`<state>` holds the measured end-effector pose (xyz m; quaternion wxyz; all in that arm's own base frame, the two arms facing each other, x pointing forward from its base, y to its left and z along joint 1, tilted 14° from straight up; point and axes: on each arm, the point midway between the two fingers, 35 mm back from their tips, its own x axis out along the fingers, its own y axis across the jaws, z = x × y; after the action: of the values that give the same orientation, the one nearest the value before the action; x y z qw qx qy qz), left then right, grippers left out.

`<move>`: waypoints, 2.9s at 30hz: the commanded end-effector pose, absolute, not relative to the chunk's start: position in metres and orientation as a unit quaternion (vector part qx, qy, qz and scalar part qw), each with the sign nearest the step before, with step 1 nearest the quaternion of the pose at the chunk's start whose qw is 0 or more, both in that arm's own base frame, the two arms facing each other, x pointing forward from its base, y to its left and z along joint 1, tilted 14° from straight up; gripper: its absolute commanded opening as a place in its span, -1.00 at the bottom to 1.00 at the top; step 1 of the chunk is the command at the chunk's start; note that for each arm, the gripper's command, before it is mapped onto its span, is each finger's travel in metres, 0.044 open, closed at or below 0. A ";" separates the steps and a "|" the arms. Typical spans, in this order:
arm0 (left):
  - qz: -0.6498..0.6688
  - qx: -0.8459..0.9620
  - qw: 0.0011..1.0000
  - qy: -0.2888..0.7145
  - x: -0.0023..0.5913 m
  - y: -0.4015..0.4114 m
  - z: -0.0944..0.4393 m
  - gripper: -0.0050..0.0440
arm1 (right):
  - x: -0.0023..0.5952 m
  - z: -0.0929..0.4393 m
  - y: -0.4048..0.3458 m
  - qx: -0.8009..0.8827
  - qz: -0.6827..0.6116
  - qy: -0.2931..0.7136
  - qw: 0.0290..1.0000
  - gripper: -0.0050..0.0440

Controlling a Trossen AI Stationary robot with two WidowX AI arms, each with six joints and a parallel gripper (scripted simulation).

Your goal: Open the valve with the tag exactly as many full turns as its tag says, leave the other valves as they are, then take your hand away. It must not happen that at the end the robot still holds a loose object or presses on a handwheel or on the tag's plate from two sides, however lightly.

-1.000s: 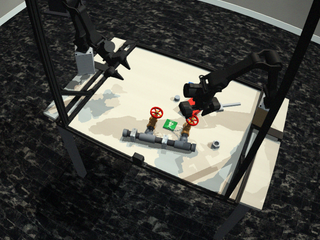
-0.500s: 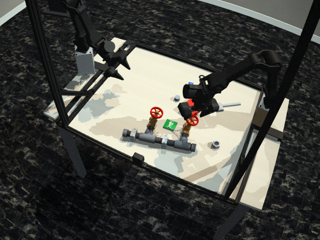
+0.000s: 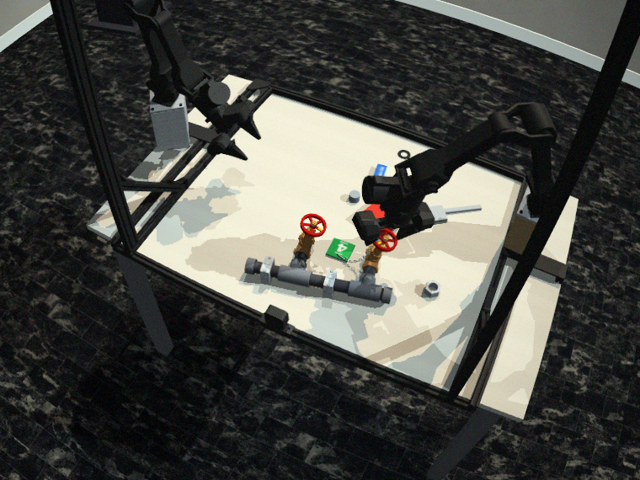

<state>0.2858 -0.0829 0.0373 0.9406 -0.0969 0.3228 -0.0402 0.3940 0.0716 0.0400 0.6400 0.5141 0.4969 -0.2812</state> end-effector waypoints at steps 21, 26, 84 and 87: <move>-0.040 -0.097 0.941 0.323 0.286 -0.083 0.037 0.84 | 0.400 0.012 0.075 0.512 -0.286 0.501 0.636 0.84; -0.040 -0.097 0.941 0.323 0.286 -0.083 0.037 0.84 | 0.400 0.012 0.075 0.512 -0.286 0.501 0.636 0.84; -0.040 -0.097 0.941 0.323 0.286 -0.083 0.037 0.84 | 0.399 0.013 0.075 0.276 -0.106 0.567 0.769 -0.80; -0.040 -0.097 0.941 0.323 0.286 -0.083 0.037 0.84 | 0.399 0.013 0.075 0.215 -0.062 0.574 0.788 -0.80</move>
<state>0.2858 -0.0829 0.0373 0.9406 -0.0969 0.3228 -0.0402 0.3994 0.0750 0.0126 0.7669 0.2807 0.5666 -0.1096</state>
